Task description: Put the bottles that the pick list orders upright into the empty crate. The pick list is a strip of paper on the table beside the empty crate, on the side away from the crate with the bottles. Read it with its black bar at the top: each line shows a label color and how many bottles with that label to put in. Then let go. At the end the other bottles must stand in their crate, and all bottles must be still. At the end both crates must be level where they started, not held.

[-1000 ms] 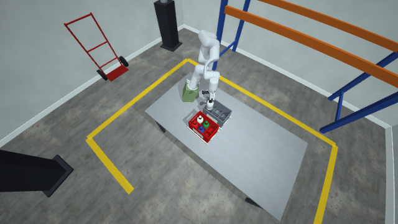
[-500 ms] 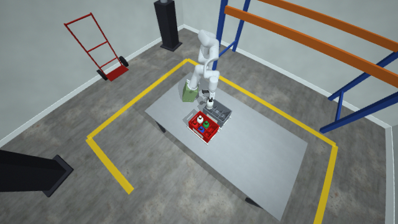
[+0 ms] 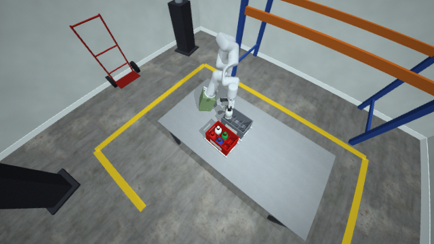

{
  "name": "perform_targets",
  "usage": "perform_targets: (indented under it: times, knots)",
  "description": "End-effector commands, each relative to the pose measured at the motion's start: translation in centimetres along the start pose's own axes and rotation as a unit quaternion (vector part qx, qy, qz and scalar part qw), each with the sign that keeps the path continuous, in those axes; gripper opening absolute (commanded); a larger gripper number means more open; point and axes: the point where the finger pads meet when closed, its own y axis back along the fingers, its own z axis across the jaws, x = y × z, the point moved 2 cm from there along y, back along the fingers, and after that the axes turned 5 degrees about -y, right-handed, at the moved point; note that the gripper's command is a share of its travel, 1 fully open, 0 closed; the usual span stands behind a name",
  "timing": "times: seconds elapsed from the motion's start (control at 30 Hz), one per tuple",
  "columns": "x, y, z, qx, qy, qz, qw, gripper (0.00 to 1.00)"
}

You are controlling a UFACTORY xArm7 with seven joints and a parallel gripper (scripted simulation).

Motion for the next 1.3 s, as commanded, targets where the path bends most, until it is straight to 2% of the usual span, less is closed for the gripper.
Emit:
perform_targets:
  times: [0.0,0.77,1.27]
  knots:
    - [0.0,0.1,-0.1,0.002,0.000,-0.001,1.000,0.00]
    - [0.0,0.1,-0.2,0.002,0.000,-0.001,1.000,0.00]
    - [0.0,-1.2,-0.2,0.002,0.000,-0.001,1.000,0.00]
